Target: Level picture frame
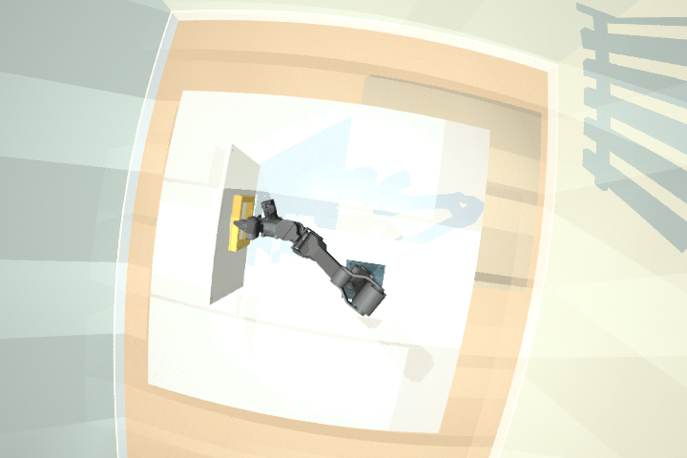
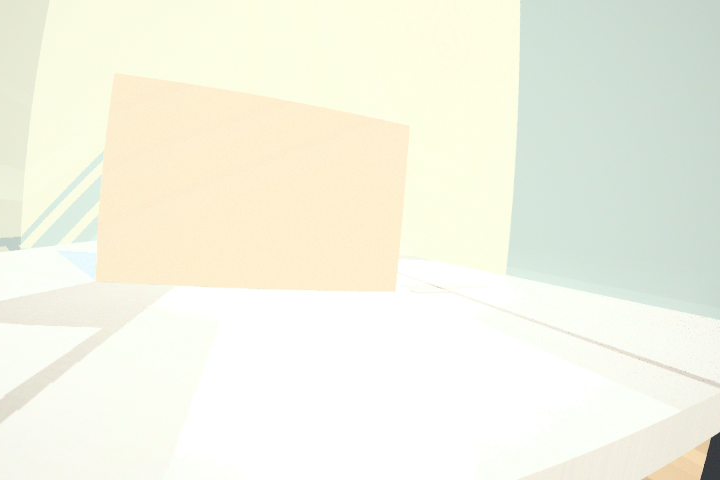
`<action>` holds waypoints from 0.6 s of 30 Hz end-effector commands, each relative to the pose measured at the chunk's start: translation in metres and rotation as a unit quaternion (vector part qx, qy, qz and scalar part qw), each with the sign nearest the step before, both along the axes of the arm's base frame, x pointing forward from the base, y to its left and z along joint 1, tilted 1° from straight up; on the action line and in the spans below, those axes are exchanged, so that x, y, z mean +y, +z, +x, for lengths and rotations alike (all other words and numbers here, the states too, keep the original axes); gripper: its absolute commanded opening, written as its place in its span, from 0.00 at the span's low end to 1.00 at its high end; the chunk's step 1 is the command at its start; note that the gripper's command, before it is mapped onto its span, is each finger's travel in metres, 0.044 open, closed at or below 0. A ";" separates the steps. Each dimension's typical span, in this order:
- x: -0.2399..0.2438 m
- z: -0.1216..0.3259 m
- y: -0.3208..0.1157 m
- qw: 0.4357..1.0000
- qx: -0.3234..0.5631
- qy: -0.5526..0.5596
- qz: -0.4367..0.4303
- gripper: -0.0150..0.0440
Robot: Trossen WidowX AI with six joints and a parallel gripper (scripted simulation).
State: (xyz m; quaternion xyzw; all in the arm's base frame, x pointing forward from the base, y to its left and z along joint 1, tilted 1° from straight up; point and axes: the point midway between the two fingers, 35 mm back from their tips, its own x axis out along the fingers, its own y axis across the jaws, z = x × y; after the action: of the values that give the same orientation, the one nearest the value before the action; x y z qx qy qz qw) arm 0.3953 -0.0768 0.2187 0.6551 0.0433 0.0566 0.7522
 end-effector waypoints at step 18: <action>-0.004 0.001 0.003 1.000 -0.006 0.001 -0.001 0.25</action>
State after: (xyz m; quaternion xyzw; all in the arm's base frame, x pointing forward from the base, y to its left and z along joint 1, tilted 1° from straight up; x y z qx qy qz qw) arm 0.3960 -0.0809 0.2186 0.6554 0.0439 0.0558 0.7519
